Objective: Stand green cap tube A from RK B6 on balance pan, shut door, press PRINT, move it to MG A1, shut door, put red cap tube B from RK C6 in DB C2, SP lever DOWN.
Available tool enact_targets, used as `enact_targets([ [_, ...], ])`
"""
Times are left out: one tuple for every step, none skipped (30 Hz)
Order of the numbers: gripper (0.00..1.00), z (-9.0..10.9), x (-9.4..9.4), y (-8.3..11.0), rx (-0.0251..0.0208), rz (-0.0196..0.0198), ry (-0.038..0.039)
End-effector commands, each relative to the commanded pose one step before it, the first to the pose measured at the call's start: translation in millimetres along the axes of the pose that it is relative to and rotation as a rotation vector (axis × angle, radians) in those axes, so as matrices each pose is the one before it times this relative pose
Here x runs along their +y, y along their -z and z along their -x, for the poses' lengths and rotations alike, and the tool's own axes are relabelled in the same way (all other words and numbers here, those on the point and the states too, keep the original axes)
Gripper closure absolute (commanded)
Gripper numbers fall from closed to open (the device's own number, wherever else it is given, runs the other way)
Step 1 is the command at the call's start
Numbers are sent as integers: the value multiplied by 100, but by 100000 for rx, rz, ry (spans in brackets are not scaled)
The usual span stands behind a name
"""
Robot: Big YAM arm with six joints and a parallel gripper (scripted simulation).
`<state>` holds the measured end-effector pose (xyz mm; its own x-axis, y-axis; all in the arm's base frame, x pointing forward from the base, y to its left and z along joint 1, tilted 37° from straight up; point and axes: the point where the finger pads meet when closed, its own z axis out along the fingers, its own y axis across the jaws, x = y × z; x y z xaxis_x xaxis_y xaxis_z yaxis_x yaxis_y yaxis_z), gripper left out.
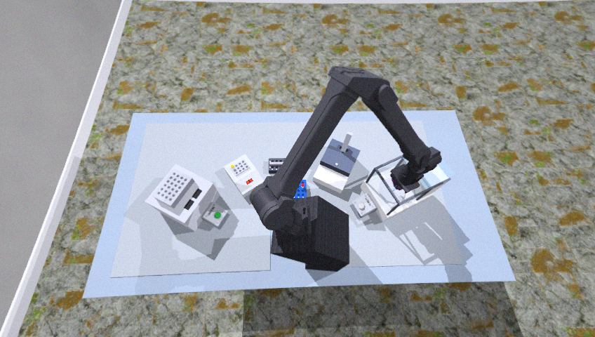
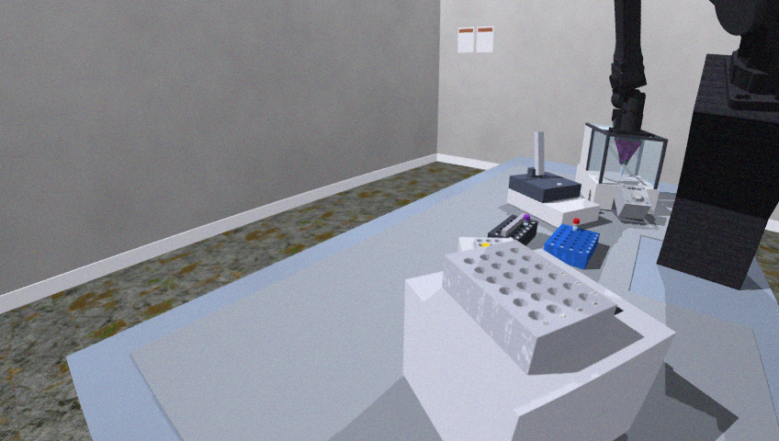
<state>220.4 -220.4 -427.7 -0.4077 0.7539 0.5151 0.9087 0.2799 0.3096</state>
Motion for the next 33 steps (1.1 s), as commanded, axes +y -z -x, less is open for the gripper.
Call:
enact_targets([
  [91,152,272,-635,935,-865,-505],
  [91,84,69,408,-267,128,-131],
  [91,113,70,408,-389,137,-79],
  [91,162,73,408,-590,152,6],
  [91,486,-200,76,-1499,568,979],
  [91,0,0,0,0,0,0],
  [91,0,0,0,0,0,0],
  [91,0,0,0,0,0,0],
  [91,0,0,0,0,0,0],
  [91,0,0,0,0,0,0],
  [91,0,0,0,0,0,0],
  [91,0,0,0,0,0,0],
  [91,0,0,0,0,0,0],
  [91,0,0,0,0,0,0],
  [91,0,0,0,0,0,0],
  [91,0,0,0,0,0,0],
  [91,0,0,0,0,0,0],
  [91,0,0,0,0,0,0],
  [91,0,0,0,0,0,0],
  [91,0,0,0,0,0,0],
  [91,0,0,0,0,0,0],
  [91,0,0,0,0,0,0],
  [91,0,0,0,0,0,0],
  [91,0,0,0,0,0,0],
  [91,0,0,0,0,0,0],
  [91,0,0,0,0,0,0],
  [91,0,0,0,0,0,0],
  [91,0,0,0,0,0,0],
  [91,0,0,0,0,0,0],
  [91,0,0,0,0,0,0],
  [91,0,0,0,0,0,0],
  [91,0,0,0,0,0,0],
  [91,0,0,0,0,0,0],
])
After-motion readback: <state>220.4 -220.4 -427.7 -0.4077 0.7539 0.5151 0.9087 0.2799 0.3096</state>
